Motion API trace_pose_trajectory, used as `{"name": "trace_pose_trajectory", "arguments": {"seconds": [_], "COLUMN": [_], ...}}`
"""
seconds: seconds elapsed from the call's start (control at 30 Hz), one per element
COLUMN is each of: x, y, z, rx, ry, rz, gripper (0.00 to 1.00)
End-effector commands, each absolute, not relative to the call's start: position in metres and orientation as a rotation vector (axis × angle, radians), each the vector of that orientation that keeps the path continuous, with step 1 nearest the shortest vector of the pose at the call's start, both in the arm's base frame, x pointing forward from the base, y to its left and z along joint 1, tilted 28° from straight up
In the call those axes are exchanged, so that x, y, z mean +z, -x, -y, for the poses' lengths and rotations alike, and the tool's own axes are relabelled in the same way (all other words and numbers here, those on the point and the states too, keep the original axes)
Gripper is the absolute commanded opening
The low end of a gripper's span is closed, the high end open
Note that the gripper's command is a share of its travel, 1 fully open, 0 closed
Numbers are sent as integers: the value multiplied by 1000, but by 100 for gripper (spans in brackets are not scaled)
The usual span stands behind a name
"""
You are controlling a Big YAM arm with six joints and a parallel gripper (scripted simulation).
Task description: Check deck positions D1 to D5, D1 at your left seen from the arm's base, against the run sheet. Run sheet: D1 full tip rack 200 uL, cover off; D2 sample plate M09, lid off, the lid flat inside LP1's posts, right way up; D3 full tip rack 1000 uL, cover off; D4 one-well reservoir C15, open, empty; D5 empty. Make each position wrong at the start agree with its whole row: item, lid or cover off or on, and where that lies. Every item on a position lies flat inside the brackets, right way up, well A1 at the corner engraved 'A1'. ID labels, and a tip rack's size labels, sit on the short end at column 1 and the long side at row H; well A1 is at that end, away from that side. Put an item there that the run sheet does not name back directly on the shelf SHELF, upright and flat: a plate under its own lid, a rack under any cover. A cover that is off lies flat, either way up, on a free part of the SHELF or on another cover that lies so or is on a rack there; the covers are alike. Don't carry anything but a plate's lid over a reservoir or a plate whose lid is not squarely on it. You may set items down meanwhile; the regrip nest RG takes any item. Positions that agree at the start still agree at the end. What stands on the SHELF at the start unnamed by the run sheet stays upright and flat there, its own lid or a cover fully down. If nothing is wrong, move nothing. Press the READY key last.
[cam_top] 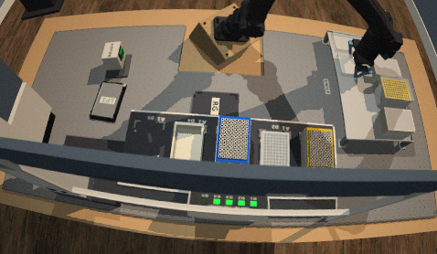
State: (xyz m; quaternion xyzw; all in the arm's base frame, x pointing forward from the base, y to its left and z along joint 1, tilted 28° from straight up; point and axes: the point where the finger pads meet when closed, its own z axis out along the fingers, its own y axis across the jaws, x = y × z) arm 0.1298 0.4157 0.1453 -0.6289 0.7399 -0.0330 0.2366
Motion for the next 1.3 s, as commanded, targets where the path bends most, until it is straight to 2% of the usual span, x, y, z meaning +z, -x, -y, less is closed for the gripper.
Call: {"name": "trace_pose_trajectory", "arguments": {"seconds": [0.0, 0.27, 0.3, 1.27], "x": [161, 161, 161, 161], "y": [-130, -130, -130, -130], "z": [-427, -427, -427, -427], "rx": [-48, -48, -48, -48], "ry": [1699, 1699, 1699, 1699], "rz": [-2007, -2007, -2007, -2007], "gripper": [0, 0, 100, 100]}}
